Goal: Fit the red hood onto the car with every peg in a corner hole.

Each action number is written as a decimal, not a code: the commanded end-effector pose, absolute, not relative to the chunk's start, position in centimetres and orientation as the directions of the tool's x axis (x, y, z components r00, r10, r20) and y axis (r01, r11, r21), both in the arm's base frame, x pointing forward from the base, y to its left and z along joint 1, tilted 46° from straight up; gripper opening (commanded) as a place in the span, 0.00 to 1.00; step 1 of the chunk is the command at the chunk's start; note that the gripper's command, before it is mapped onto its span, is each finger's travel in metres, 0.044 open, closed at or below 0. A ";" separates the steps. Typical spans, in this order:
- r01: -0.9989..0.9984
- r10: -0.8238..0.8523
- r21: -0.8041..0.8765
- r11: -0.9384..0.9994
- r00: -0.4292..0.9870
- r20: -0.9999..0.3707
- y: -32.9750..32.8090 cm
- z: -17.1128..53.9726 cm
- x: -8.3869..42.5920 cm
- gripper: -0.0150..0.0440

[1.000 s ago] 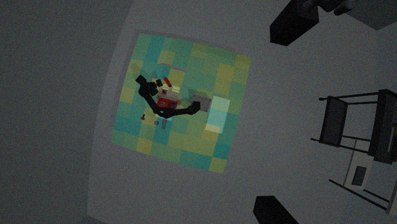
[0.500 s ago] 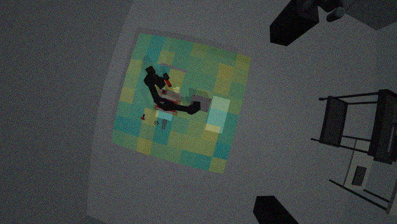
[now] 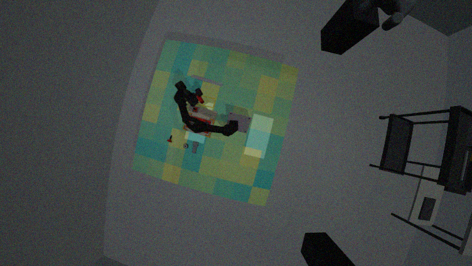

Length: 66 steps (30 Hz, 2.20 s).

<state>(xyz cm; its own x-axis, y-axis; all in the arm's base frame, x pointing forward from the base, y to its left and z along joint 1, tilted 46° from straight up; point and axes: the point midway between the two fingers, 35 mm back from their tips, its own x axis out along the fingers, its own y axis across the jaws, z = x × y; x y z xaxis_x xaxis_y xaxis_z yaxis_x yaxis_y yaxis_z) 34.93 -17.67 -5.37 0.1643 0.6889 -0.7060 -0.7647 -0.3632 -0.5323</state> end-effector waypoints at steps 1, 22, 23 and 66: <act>-0.768 0.689 -0.534 -0.354 0.171 -0.704 -17.6 -5.5 34.9 0.25; -0.770 0.675 -0.527 -0.360 0.176 -0.717 -18.3 -6.5 33.6 0.25; -0.770 0.674 -0.527 -0.360 0.176 -0.718 -18.4 -6.5 33.5 0.25; -0.775 0.642 -0.511 -0.371 0.184 -0.744 -19.7 -8.5 30.5 0.25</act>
<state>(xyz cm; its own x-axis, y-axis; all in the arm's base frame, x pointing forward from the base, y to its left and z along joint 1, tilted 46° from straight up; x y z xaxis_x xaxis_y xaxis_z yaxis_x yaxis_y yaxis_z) 30.88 -19.68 -8.31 0.1889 0.6445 -0.7409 -0.7763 -0.3640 -0.5146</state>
